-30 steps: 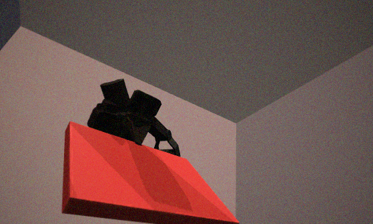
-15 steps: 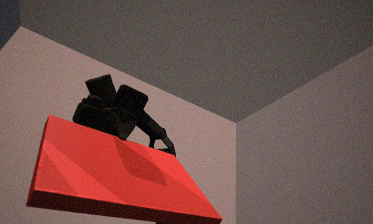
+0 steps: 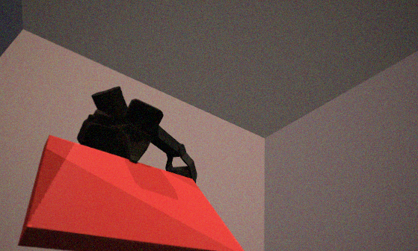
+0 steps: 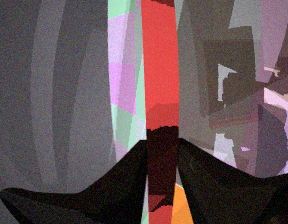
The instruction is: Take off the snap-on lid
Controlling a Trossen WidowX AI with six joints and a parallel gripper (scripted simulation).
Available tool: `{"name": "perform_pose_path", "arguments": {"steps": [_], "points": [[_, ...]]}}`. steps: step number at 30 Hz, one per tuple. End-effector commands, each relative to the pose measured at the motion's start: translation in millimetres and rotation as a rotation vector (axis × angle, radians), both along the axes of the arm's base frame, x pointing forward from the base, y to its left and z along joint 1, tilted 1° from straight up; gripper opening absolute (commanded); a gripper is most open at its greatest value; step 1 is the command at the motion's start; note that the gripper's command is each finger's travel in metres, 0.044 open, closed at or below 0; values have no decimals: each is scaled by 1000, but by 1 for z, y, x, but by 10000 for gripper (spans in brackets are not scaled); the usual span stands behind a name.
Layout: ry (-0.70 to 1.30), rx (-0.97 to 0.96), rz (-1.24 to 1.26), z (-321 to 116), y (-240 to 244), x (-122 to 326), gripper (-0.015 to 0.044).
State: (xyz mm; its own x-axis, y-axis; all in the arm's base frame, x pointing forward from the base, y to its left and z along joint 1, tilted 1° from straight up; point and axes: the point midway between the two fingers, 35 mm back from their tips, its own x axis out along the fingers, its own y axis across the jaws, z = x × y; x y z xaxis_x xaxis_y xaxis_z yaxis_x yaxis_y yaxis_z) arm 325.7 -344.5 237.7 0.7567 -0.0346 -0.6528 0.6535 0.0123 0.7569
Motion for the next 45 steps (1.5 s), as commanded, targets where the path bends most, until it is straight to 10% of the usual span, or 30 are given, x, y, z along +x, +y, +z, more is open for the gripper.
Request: {"name": "perform_pose_path", "arguments": {"steps": [1,45], "points": [[-12,-7,7,-1,1,1,0],[-12,-7,7,-36,-1,1,0]]}}
